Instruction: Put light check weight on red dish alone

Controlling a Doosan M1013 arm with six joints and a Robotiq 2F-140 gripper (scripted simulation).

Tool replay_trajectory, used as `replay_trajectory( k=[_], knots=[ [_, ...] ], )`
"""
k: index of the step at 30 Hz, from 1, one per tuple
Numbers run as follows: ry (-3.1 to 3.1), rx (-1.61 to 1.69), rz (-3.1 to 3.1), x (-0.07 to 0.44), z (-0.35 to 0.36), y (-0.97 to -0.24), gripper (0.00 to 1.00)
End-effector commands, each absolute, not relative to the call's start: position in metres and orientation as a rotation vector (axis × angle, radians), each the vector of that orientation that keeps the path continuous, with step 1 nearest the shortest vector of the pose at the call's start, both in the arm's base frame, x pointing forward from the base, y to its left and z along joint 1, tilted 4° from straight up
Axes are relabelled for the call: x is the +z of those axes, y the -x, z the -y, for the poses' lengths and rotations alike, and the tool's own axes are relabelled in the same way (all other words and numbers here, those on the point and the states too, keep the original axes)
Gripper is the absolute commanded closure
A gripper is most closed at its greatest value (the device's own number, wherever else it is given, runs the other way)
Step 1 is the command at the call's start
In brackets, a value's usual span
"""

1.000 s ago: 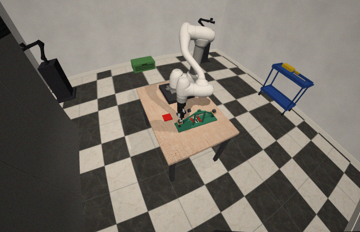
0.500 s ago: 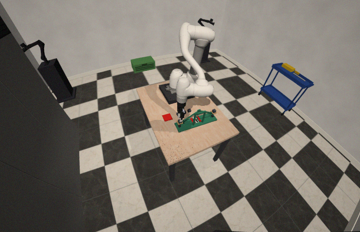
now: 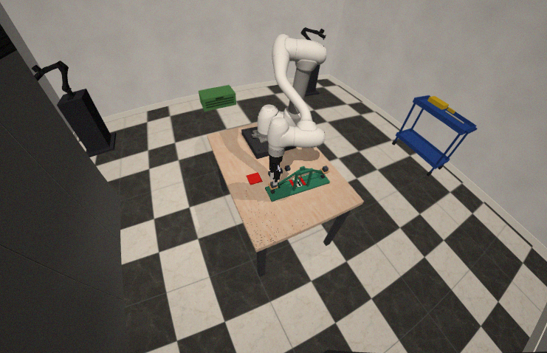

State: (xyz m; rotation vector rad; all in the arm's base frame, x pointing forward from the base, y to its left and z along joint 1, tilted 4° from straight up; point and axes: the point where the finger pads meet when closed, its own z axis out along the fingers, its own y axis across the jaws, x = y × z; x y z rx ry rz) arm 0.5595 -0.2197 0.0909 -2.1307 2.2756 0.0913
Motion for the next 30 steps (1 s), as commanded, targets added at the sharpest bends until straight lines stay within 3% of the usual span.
replay_trajectory(
  k=[1, 30],
  knots=[
    [2.125, 0.094, -2.275, 0.089, 0.214, -0.56, 0.65],
    [2.125, 0.094, -2.275, 0.054, 0.212, -0.56, 0.65]
  ],
)
